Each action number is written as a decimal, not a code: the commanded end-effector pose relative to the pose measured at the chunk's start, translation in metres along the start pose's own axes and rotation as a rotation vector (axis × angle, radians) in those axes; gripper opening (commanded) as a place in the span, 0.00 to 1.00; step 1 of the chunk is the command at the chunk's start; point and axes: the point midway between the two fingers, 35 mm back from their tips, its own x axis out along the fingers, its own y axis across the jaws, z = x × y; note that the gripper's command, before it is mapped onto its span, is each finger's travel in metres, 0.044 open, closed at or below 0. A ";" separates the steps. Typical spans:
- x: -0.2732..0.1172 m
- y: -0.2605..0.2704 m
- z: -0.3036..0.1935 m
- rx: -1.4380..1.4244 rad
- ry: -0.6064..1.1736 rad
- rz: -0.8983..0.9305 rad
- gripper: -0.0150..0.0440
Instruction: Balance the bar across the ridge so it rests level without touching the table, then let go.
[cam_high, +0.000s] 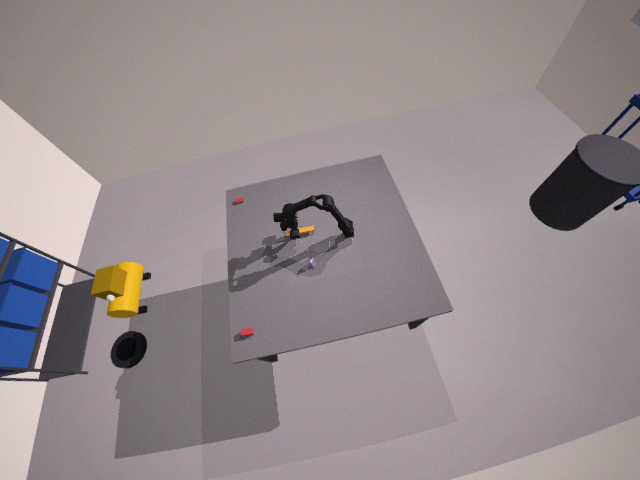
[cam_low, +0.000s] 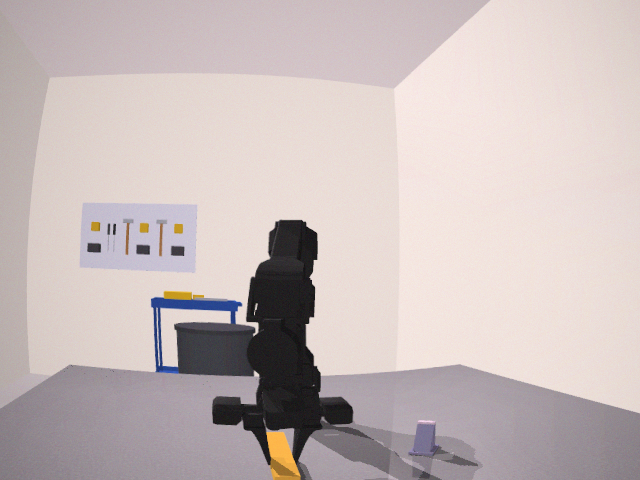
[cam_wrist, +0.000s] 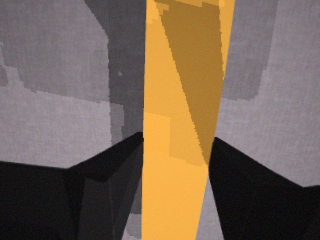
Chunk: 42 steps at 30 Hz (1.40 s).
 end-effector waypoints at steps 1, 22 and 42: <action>-0.012 0.000 0.002 0.001 -0.006 0.001 0.25; -0.067 0.000 0.000 0.003 -0.007 0.003 0.25; -0.084 0.046 0.003 0.116 -0.007 0.009 0.25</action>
